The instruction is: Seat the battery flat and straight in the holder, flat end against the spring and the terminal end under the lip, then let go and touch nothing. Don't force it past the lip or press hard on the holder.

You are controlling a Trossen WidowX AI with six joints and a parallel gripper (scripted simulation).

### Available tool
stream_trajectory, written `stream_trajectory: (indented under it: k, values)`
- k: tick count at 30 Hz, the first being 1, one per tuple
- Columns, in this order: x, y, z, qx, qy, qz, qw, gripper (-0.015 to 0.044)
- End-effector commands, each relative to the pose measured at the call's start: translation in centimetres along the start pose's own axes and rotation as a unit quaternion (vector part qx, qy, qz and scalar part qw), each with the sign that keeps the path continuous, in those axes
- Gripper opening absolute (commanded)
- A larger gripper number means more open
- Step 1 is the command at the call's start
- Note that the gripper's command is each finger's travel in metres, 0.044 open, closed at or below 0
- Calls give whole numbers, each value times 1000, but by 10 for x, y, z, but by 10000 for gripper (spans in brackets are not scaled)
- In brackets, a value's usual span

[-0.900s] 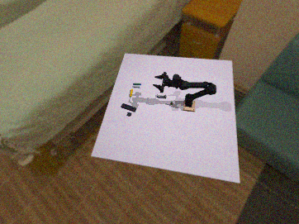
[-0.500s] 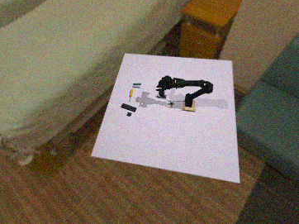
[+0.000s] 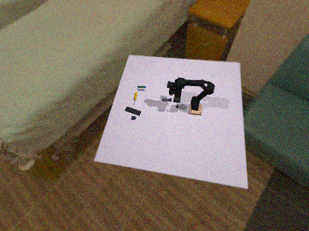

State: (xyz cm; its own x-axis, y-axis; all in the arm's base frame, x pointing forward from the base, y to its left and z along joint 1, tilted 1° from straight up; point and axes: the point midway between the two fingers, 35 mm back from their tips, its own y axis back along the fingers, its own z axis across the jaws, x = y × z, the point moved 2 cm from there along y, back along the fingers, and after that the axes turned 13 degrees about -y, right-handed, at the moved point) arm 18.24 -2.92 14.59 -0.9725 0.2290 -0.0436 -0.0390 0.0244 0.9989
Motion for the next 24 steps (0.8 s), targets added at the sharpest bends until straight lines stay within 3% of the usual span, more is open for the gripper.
stream_trajectory:
  k: [1,14,24]
  values:
    - [5,4,-2,3,2,20,1000,0]
    - [7,-72,-2,3,2,20,1000,0]
    - [9,-76,7,3,2,20,1000,0]
